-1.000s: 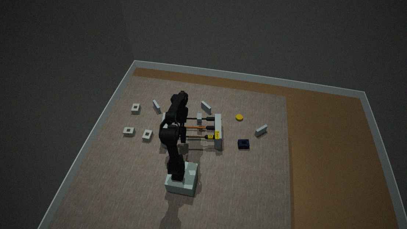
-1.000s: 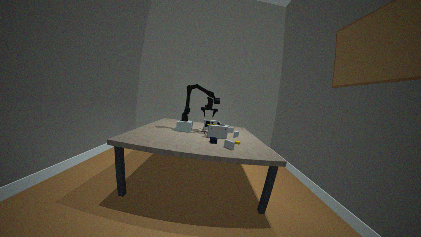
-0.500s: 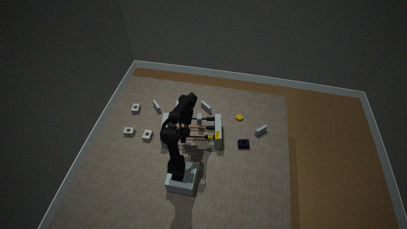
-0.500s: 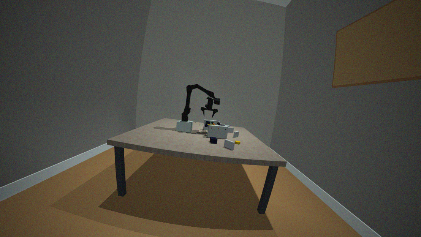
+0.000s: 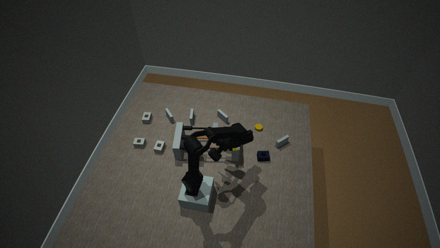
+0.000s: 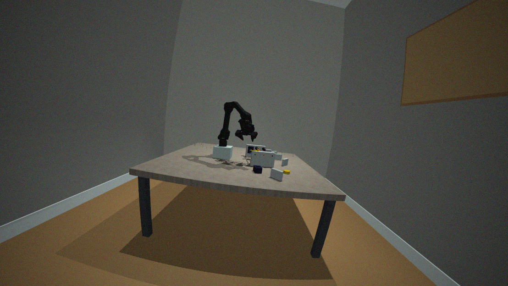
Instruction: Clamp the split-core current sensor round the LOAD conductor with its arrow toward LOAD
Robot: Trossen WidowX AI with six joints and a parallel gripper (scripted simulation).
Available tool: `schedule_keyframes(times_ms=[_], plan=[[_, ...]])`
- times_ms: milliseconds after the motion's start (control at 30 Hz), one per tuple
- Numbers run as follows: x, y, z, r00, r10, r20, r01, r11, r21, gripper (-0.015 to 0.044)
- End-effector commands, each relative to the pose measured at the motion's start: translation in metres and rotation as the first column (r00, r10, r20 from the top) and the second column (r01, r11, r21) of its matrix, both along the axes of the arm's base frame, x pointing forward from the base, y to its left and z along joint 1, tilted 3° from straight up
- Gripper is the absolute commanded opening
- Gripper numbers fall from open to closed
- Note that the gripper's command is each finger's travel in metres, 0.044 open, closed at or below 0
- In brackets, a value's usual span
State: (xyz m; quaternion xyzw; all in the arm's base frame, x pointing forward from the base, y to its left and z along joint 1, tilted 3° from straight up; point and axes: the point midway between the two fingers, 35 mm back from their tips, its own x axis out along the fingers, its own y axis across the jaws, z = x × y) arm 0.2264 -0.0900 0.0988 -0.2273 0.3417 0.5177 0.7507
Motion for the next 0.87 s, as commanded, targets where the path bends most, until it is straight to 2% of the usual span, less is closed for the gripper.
schedule_keyframes(times_ms=[0, 633, 800, 833], plan=[[-0.011, -0.024, 0.004, 0.983, -0.162, 0.087, 0.151, 0.981, 0.124, 0.044], [-0.012, -0.027, 0.005, 0.983, -0.163, 0.083, 0.155, 0.983, 0.101, 0.044], [-0.001, -0.001, -0.001, 1.0, -0.005, -0.008, 0.005, 1.0, -0.003, 0.044], [-0.009, -0.017, 0.001, 0.994, -0.102, 0.037, 0.1, 0.993, 0.063, 0.044]])
